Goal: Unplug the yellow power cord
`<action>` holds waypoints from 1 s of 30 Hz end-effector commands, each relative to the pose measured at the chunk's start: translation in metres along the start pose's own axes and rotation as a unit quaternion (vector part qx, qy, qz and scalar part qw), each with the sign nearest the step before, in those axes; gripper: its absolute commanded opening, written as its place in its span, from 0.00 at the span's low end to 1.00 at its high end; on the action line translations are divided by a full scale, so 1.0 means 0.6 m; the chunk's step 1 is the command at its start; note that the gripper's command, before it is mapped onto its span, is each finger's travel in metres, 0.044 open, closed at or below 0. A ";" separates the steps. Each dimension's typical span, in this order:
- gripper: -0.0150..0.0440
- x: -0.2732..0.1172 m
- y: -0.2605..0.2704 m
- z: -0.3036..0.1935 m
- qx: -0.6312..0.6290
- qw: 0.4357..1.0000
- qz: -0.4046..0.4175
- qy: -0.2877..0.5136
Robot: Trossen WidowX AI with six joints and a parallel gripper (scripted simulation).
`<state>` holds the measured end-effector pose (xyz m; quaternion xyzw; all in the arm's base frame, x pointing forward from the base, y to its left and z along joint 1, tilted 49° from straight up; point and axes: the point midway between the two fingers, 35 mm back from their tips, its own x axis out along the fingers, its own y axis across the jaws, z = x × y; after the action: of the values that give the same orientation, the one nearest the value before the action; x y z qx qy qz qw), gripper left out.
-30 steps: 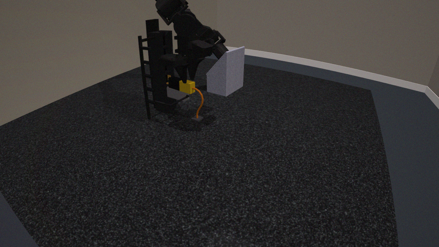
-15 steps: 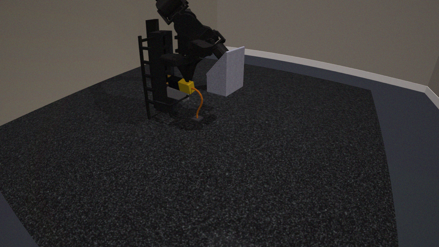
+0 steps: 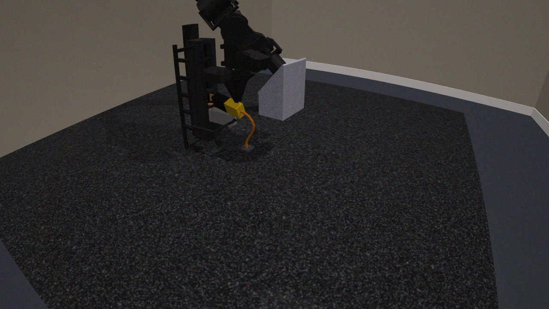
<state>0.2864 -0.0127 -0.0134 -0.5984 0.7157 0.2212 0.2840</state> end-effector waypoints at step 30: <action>1.00 -0.021 0.000 0.106 -0.003 1.000 0.005 0.000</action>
<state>0.2939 0.0370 -0.0502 -0.5996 0.7156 0.2284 0.2761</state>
